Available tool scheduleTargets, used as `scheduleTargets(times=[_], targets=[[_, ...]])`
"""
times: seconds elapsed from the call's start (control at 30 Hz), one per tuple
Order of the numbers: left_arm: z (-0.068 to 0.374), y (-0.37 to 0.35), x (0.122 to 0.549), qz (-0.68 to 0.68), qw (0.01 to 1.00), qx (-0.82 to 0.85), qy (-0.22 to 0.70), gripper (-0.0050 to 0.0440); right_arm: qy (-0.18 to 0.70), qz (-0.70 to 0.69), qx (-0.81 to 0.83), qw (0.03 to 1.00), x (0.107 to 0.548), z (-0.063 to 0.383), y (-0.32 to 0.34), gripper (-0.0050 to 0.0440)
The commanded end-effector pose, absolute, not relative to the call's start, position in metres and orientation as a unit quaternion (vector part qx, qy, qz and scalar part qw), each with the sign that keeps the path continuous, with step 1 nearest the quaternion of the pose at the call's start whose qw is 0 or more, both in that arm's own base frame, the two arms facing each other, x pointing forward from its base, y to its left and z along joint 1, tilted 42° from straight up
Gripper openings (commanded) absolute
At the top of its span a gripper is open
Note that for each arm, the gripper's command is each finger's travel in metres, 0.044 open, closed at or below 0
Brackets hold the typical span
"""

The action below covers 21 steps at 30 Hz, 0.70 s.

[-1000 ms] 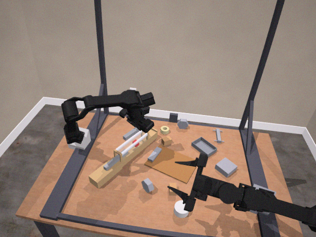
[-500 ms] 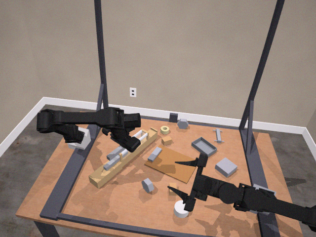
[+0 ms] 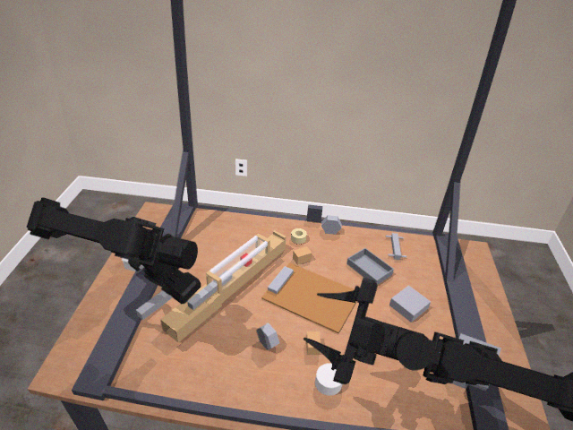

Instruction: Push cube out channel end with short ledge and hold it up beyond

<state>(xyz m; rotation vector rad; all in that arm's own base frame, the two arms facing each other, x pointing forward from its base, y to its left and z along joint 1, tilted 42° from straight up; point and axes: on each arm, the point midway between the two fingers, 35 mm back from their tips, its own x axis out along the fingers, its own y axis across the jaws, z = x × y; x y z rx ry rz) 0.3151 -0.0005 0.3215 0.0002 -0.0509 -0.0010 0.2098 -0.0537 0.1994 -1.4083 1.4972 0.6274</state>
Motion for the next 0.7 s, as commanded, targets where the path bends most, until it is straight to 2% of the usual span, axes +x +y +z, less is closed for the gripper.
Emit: scheduleTargets(times=[0.0, 0.07, 0.67], targets=[[0.327, -0.001, 0.314, -0.002, 1.0, -0.002, -0.031, 0.04, 0.637, 0.287, -0.563, 0.441, 0.194, 0.172, -0.078, 0.0], [0.327, -0.001, 0.314, -0.002, 1.0, -0.002, -0.031, 0.04, 0.6, 0.25, -0.584, 0.486, 0.211, 0.179, -0.085, 0.0], [0.327, -0.001, 0.314, -0.002, 1.0, -0.002, -0.031, 0.04, 0.607, 0.251, -0.581, 0.481, 0.211, 0.161, -0.099, 0.0]])
